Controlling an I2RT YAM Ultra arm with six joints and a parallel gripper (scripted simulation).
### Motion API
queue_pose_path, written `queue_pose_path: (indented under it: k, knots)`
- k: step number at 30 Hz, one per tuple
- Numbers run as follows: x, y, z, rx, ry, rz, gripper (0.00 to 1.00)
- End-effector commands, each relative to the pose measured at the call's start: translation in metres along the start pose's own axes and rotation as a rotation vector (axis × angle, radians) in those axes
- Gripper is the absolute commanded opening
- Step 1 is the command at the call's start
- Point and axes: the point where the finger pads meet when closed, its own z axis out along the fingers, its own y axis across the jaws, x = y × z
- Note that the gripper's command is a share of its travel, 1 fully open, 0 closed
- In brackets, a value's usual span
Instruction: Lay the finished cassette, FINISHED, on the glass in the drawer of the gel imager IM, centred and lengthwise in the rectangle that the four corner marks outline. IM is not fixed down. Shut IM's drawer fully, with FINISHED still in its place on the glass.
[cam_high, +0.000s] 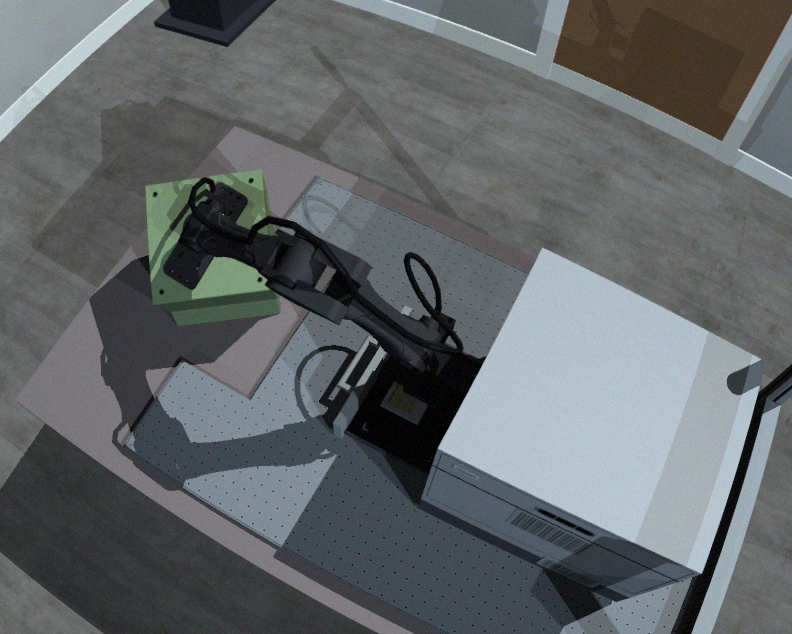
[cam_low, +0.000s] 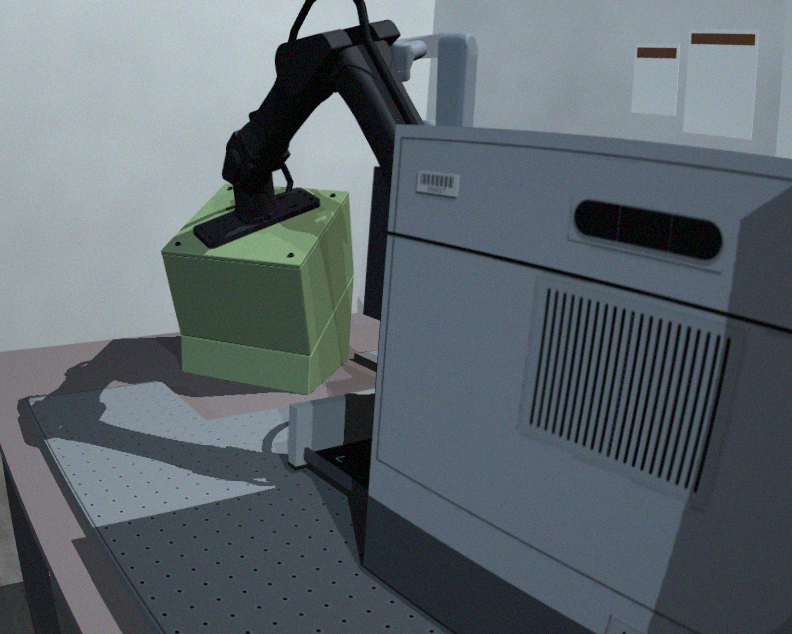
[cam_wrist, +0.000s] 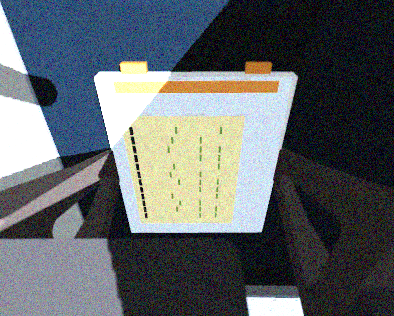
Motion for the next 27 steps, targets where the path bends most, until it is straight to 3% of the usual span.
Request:
queue_pose_path:
  k: [1, 27]
  knots:
    - [-0.001, -0.015, -0.005, 0.030, -0.015, 0.002, 0.00]
    - [0.000, -0.023, -0.015, 0.064, -0.015, 0.010, 0.00]
